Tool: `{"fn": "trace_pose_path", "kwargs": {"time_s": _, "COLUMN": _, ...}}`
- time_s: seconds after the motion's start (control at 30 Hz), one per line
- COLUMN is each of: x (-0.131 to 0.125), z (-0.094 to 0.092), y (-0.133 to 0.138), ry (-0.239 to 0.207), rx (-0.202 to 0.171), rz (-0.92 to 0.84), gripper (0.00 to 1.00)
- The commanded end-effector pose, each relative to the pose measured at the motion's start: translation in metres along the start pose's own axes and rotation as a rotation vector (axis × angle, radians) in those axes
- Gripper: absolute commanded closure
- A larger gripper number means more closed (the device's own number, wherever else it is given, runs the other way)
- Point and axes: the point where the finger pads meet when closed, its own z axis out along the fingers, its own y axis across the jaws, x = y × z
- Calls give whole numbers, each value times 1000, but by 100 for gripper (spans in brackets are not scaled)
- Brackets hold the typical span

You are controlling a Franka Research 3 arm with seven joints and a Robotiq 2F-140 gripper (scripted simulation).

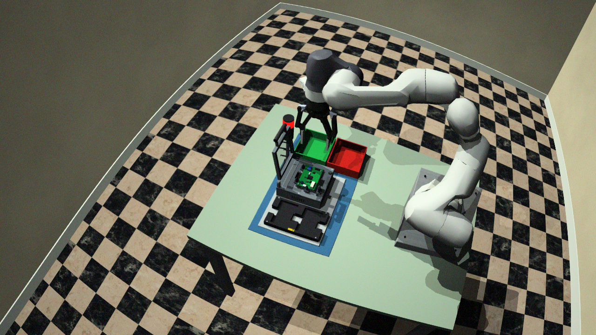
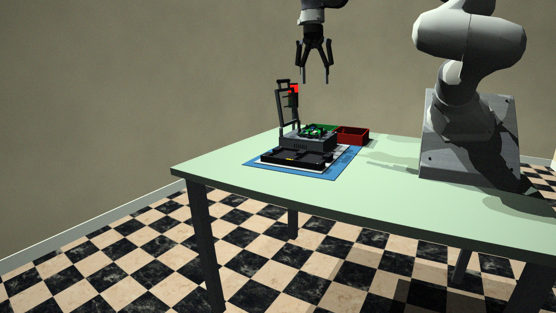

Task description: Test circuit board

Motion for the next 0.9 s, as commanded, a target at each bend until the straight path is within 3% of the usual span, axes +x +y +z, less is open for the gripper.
{"fn": "trace_pose_path", "kwargs": {"time_s": 0.0, "x": 0, "z": 21, "y": -6, "ry": 3, "rx": 16, "rz": 12, "gripper": 42}}
{"fn": "trace_pose_path", "kwargs": {"time_s": 0.1, "x": 0, "z": 40, "y": -6, "ry": 3, "rx": 16, "rz": 12, "gripper": 42}}
{"fn": "trace_pose_path", "kwargs": {"time_s": 0.17, "x": 0, "z": 40, "y": -6, "ry": 3, "rx": 16, "rz": 12, "gripper": 42}}
{"fn": "trace_pose_path", "kwargs": {"time_s": 0.57, "x": 0, "z": 111, "y": -8, "ry": 3, "rx": 16, "rz": 12, "gripper": 42}}
{"fn": "trace_pose_path", "kwargs": {"time_s": 0.87, "x": 0, "z": 132, "y": -8, "ry": 3, "rx": 16, "rz": 12, "gripper": 42}}
